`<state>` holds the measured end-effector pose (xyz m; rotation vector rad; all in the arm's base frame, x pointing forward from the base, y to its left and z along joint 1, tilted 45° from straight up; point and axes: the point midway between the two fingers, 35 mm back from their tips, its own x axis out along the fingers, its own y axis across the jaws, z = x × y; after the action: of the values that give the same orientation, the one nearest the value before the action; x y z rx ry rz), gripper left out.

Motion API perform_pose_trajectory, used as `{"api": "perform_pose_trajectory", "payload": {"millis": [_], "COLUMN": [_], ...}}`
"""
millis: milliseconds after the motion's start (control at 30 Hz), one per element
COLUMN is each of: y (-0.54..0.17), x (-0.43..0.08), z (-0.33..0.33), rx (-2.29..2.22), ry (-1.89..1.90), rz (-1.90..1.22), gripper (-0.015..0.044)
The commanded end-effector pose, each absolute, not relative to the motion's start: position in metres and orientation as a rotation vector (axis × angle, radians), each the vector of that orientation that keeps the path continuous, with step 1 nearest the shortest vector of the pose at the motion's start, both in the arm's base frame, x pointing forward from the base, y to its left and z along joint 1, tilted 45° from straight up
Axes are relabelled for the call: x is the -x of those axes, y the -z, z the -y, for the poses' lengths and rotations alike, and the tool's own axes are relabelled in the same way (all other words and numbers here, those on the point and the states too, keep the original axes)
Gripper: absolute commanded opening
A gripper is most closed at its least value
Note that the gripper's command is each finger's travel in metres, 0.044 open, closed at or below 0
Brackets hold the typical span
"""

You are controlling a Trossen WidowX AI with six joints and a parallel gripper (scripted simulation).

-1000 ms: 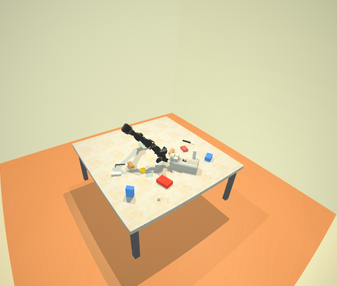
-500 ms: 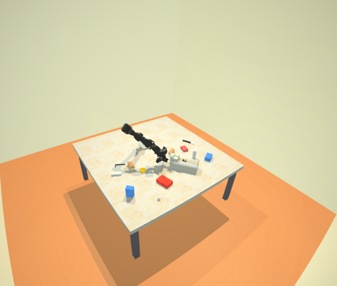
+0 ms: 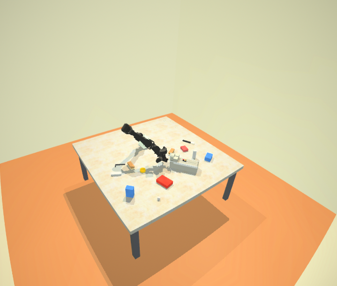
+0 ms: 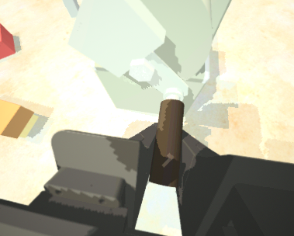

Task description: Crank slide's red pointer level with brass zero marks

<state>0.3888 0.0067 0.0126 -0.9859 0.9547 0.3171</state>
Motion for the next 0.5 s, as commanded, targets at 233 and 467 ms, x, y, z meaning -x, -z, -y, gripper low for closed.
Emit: {"api": "perform_pose_trajectory", "payload": {"millis": [233, 467], "y": [-0.0227, -0.0246], "x": [-0.3925, -0.3928], "z": [-0.0086, -0.0096], "rx": [0.989, 0.989], "ry": [-0.305, -0.305], "rz": [-0.936, -0.936], "gripper": [0.0, 0.0]}}
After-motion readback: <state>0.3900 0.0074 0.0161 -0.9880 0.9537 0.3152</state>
